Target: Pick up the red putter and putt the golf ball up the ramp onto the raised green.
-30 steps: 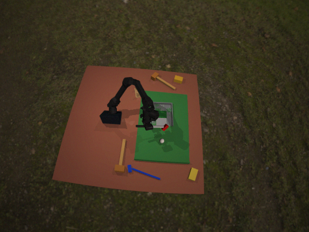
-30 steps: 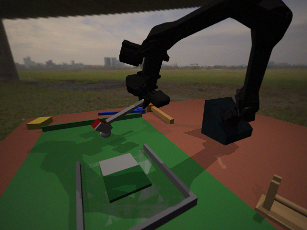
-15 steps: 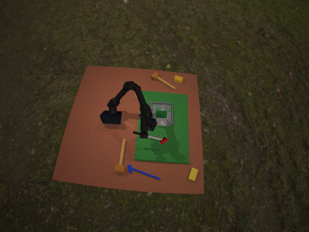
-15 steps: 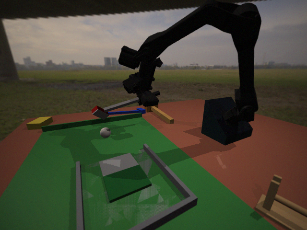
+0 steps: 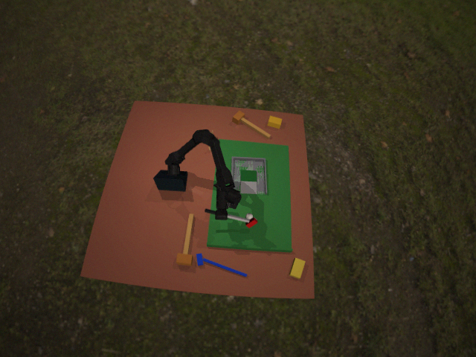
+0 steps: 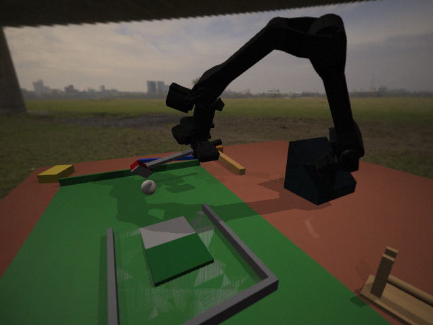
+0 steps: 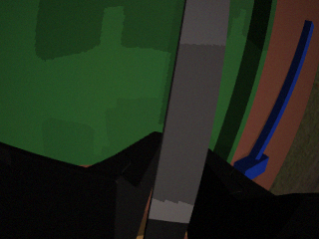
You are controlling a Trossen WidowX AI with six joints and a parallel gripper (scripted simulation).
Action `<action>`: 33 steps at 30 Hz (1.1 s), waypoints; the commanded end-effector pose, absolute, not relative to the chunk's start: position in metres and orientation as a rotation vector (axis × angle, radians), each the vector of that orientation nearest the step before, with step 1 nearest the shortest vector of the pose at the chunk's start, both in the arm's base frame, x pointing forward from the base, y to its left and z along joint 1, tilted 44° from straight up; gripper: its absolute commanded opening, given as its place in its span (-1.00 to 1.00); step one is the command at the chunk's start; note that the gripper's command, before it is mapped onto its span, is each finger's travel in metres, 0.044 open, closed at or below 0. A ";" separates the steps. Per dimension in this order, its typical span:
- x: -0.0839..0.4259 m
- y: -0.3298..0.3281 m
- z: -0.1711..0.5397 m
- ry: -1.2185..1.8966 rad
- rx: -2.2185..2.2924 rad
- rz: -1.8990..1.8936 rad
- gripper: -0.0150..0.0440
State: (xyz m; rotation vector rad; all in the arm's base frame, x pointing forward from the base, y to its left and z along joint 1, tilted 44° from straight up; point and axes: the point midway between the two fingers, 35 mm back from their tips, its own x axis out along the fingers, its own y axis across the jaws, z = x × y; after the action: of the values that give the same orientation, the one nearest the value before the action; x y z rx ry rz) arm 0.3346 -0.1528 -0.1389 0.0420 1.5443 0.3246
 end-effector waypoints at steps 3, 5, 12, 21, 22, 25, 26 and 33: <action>0.335 -0.152 -0.147 1.545 0.041 0.317 -0.49; 0.335 -0.151 -0.151 1.545 0.041 0.317 -0.49; 0.335 -0.149 -0.161 1.545 0.041 0.317 -0.49; 0.335 -0.147 -0.166 1.544 0.039 0.323 -0.49; 0.335 -0.147 -0.166 1.544 0.039 0.323 -0.49; 0.335 -0.147 -0.166 1.544 0.039 0.323 -0.49; 0.335 -0.147 -0.166 1.544 0.039 0.323 -0.49; 0.337 -0.154 -0.174 1.544 0.039 0.321 -0.49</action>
State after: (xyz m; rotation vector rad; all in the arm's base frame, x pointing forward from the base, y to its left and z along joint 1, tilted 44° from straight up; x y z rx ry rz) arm 0.3360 -0.1484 -0.1691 0.0378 1.5437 0.3257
